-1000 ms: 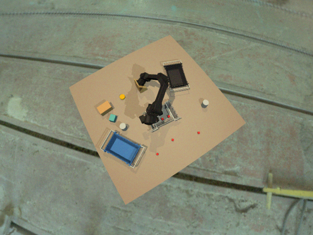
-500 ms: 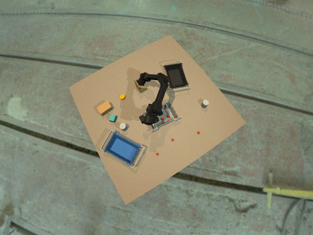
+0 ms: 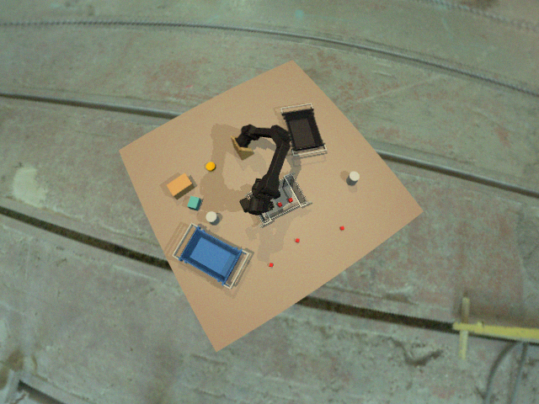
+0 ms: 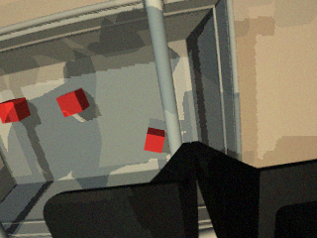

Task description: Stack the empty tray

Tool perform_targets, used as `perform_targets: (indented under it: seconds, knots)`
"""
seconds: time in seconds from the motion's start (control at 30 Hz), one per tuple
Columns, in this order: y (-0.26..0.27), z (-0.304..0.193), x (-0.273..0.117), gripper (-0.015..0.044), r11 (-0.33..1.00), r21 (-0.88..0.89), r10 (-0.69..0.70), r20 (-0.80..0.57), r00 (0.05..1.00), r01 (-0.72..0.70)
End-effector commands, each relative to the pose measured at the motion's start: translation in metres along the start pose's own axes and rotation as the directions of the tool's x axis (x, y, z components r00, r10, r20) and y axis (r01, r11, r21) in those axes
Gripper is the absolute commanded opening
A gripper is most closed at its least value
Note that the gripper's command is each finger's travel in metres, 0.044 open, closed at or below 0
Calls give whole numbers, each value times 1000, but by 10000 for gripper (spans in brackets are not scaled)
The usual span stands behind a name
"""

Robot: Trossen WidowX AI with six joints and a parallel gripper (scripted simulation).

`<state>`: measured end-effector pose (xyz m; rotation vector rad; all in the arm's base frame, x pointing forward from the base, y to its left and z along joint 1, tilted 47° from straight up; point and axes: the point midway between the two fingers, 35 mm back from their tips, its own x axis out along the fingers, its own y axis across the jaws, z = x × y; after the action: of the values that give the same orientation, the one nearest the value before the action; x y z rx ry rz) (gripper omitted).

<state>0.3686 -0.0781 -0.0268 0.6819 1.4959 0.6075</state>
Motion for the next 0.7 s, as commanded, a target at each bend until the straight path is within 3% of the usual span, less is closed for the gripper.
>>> perform_targets:
  seconds: [0.0, 0.43, 0.67]
  knots:
    - [0, 0, 0, 0, 1000, 0, 0, 0, 1000, 0]
    - [0, 0, 0, 0, 1000, 0, 0, 0, 1000, 0]
    - [0, 0, -2, 184, 1000, 0, 0, 0, 1000, 0]
